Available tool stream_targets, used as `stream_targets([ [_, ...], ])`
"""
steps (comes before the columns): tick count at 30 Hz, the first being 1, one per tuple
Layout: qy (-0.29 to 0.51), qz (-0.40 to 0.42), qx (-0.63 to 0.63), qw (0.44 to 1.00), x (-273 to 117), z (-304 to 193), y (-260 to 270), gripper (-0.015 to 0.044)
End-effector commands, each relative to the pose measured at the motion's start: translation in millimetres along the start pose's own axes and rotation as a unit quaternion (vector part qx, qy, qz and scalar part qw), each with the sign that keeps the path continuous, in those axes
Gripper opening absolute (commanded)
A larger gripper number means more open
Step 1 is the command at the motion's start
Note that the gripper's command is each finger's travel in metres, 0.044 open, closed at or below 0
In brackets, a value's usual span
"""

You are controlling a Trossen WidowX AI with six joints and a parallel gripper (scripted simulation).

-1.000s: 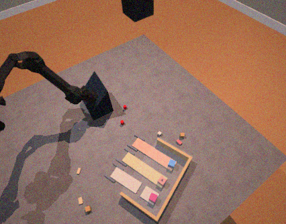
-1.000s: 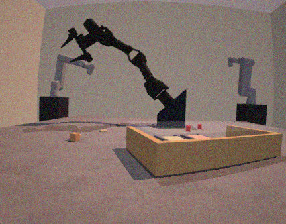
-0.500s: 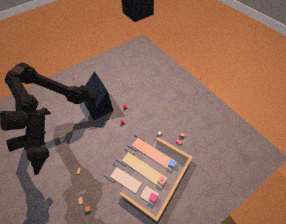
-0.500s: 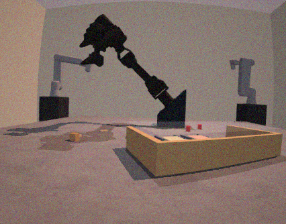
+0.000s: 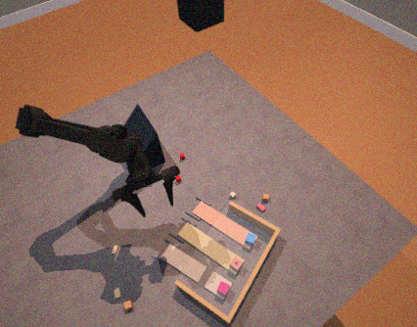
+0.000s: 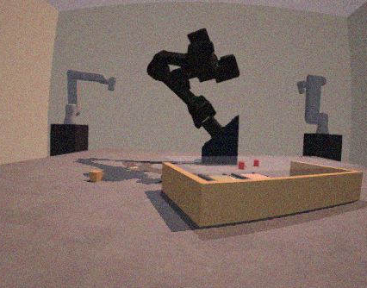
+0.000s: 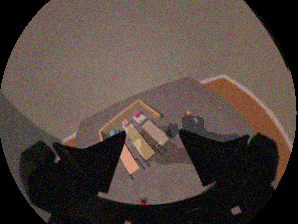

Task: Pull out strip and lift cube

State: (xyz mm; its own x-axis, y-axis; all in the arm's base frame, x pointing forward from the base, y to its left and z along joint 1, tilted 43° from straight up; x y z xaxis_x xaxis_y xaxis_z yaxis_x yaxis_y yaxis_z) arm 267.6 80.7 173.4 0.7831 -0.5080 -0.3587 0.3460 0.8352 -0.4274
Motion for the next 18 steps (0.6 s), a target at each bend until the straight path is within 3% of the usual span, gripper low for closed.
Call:
stream_targets([
  [1, 0.011, 0.051, -0.129, 0.99, -13.3, -46.3, 29.3, 0.04],
  [10, 0.012, 0.07, -0.181, 0.981, -20.0, -65.0, 37.9, 0.04],
  [18, 0.142, 0.048, -0.248, 0.957, 30.0, -41.3, 56.9, 0.019],
])
Point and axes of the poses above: the point midway between the two fingers, 35 mm back from their tips, its own x axis out along the fingers, its own y axis across the jaws, z = x × y, the point moved 10 cm from there along -x, back along the fingers, and after that the axes turned 4 degrees about x, right-handed, at the moved point
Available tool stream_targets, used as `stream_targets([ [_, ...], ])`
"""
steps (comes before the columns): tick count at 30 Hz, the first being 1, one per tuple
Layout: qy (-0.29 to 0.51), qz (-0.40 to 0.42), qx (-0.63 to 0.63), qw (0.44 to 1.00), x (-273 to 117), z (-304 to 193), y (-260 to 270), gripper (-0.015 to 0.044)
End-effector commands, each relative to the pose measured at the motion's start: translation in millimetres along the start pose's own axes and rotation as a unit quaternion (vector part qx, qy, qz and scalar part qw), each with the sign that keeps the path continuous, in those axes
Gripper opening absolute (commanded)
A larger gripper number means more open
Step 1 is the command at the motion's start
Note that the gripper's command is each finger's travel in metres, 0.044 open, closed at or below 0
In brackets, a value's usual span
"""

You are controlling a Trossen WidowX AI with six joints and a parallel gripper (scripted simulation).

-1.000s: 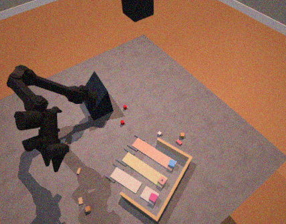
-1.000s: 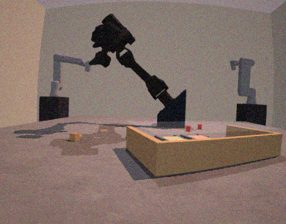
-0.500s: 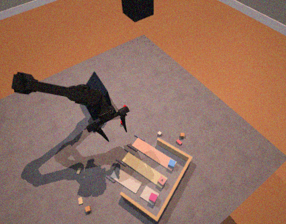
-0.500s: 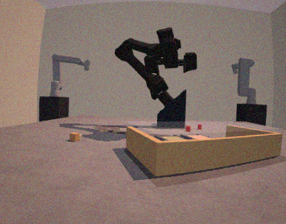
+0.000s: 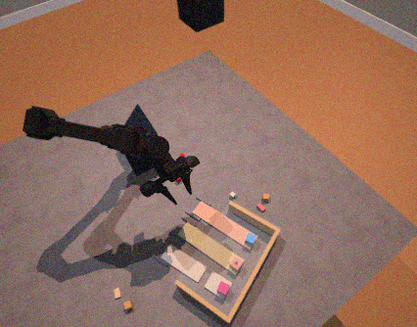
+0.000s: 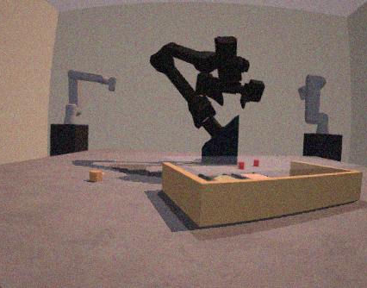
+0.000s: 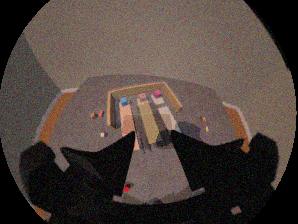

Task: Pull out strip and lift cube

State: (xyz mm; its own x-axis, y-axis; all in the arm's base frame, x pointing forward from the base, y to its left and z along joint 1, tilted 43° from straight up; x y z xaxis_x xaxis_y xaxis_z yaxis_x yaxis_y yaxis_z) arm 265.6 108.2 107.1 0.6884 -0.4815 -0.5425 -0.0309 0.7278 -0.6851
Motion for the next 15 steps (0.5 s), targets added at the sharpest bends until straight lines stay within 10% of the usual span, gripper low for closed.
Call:
stream_targets([
  [1, 0.078, 0.005, -0.027, 0.997, 27.6, 18.2, -2.4, 0.0164],
  [7, 0.203, 0.018, -0.051, 0.978, 75.7, 38.5, -9.2, 0.0006],
  [15, 0.368, 0.045, -0.102, 0.923, 131.3, 45.2, -21.5, 0.0],
])
Point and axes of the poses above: the point midway between the two fingers, 35 mm back from their tips, its own x axis out along the fingers, its own y axis across the jaws, z = x × y, the point moved 10 cm from there along -x, back along the fingers, and after that the axes turned 4 degrees about x, right-handed, at the moved point
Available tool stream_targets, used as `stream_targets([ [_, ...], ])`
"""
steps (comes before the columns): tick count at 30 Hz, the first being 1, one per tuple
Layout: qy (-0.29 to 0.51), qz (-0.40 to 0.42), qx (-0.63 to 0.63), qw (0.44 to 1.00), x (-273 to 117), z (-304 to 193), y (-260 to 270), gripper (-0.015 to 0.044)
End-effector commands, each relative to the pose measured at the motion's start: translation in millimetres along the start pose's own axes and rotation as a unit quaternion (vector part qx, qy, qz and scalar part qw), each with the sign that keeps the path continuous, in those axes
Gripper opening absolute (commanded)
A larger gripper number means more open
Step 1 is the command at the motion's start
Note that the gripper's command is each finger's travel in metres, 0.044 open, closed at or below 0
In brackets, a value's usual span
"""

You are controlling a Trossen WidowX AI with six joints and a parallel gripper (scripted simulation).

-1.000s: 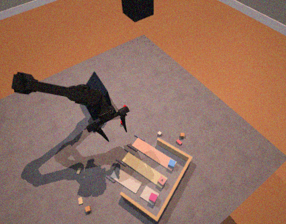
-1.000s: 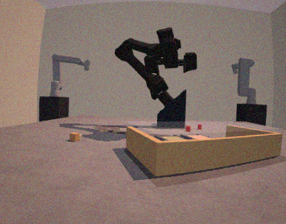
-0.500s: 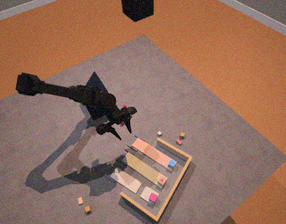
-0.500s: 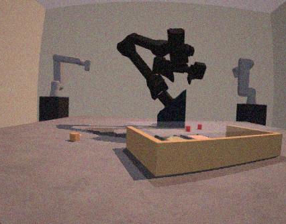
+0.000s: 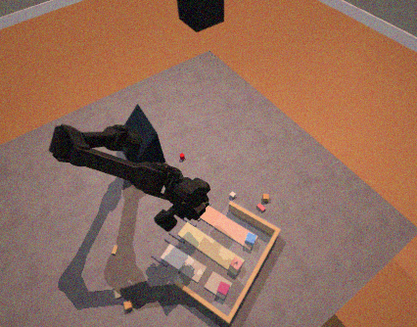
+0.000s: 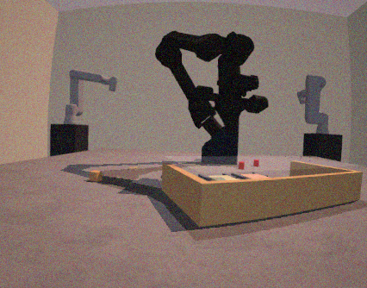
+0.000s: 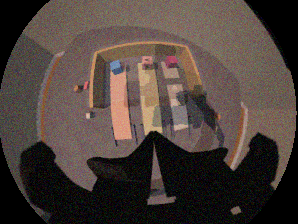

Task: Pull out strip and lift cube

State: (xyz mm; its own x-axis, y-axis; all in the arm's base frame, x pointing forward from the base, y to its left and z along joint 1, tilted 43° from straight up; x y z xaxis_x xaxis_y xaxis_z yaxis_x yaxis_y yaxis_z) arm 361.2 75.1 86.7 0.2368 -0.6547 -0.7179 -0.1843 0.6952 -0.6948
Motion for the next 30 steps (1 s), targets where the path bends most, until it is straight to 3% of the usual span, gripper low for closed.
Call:
stream_targets([
  [1, 0.128, 0.024, -0.036, 0.991, 35.1, 20.5, -13.0, 0.0],
  [30, 0.131, 0.025, -0.037, 0.99, 67.5, 14.5, -16.7, 0.0],
])
Point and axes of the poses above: the point midway between the two fingers, 35 mm back from their tips, its own x axis out along the fingers, its own y axis across the jaws, z = x × y, the point moved 10 cm from there along -x, back along the fingers, and after that the axes turned 4 degrees about x, right-handed, at the moved point
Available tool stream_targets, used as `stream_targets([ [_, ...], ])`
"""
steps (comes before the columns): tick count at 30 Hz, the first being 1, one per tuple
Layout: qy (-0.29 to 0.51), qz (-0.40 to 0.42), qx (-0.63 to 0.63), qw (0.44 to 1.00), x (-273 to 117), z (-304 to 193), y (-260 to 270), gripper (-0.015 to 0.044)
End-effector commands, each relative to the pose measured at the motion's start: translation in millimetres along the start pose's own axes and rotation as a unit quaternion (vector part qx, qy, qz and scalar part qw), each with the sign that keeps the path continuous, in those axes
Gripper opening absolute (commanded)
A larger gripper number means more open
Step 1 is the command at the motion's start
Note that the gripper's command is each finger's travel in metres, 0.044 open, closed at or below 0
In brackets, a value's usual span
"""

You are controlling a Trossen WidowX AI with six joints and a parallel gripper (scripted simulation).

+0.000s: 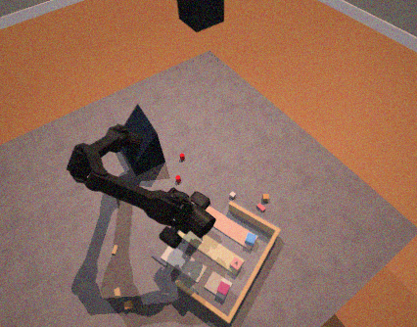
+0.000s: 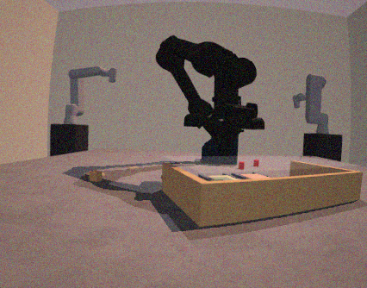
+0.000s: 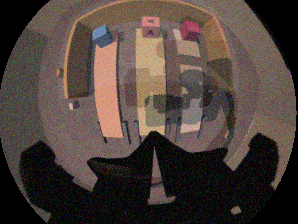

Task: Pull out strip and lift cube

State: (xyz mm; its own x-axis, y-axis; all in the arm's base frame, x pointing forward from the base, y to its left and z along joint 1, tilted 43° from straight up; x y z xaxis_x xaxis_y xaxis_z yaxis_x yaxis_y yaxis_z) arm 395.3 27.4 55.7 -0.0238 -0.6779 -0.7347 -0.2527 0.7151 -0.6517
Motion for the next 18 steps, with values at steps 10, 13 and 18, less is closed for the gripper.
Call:
stream_targets([
  [10, 0.003, -0.002, -0.004, 1.0, 22.9, -1.2, 0.1, 0.0],
  [13, 0.003, -0.003, -0.004, 1.0, 27.8, -1.5, -0.1, 0.0],
  [18, 0.003, -0.003, -0.004, 1.0, 35.9, -2.4, -0.4, 0.0],
])
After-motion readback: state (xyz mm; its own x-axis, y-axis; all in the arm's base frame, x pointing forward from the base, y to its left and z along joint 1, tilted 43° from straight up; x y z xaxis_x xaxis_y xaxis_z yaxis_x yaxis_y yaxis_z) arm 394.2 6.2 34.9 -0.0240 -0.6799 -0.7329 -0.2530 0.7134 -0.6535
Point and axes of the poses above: the point midway between the two fingers, 35 mm back from their tips, its own x axis out along the fingers, its own y axis across the jaws, z = x × y, the point moved 10 cm from there along -x, back along the fingers, and after that the axes turned 4 degrees about x, right-handed, at the moved point
